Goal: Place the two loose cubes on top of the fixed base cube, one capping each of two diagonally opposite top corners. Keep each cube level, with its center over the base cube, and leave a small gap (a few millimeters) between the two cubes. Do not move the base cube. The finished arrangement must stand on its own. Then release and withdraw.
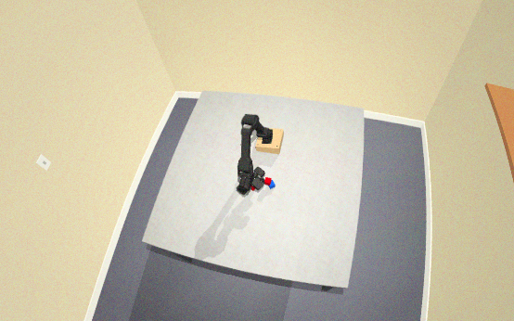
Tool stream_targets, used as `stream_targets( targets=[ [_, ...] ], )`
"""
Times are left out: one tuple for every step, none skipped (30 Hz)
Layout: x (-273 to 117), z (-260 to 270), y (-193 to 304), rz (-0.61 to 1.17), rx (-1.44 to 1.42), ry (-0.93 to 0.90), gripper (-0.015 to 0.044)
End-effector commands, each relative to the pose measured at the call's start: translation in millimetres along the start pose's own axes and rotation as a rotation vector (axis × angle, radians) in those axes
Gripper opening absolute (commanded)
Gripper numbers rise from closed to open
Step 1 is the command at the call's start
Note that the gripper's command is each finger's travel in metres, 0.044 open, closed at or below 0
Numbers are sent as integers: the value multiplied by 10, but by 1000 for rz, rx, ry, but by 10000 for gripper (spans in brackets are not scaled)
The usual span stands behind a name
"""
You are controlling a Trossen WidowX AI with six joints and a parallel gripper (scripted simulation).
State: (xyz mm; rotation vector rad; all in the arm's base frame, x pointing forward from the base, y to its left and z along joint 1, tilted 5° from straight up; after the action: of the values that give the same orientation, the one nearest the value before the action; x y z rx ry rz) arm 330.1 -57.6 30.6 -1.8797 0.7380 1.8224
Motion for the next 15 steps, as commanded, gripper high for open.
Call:
stream_targets(
  targets=[
    [-136, -34, -16, -5, 5, 11, 105],
    [-167, -36, -17, -5, 5, 12, 105],
    [-198, -38, -18, -5, 5, 12, 105],
    [-229, -40, -19, -5, 5, 12, 105],
    [-260, -41, -20, -5, 5, 12, 105],
    [-292, -42, -21, -5, 5, 12, 105],
    [-323, -43, -21, -6, 5, 12, 105],
    [-355, -44, -21, -6, 5, 12, 105],
    [-386, -44, -21, -6, 5, 13, 105],
    [-418, -44, -21, -6, 5, 13, 105],
    [-450, -43, -20, -6, 5, 13, 105],
    [-481, -43, -20, -6, 5, 13, 105],
    [-513, -42, -19, -6, 5, 13, 105],
    [-545, -40, -18, -6, 5, 13, 105],
    [-577, -39, -17, -6, 5, 13, 105]
  ],
)
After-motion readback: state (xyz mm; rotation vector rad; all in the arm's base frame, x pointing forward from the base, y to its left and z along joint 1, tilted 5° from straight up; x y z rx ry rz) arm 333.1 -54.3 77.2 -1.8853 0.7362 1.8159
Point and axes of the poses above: the point midway between the two fingers, 35 mm back from their tips, its own x axis out along the fingers, its own z axis across the jaws, y = z × x, the point moved 2 cm from there along -x, back along the fingers, and after that the axes turned 2 degrees about x, right-handed, at the moved point
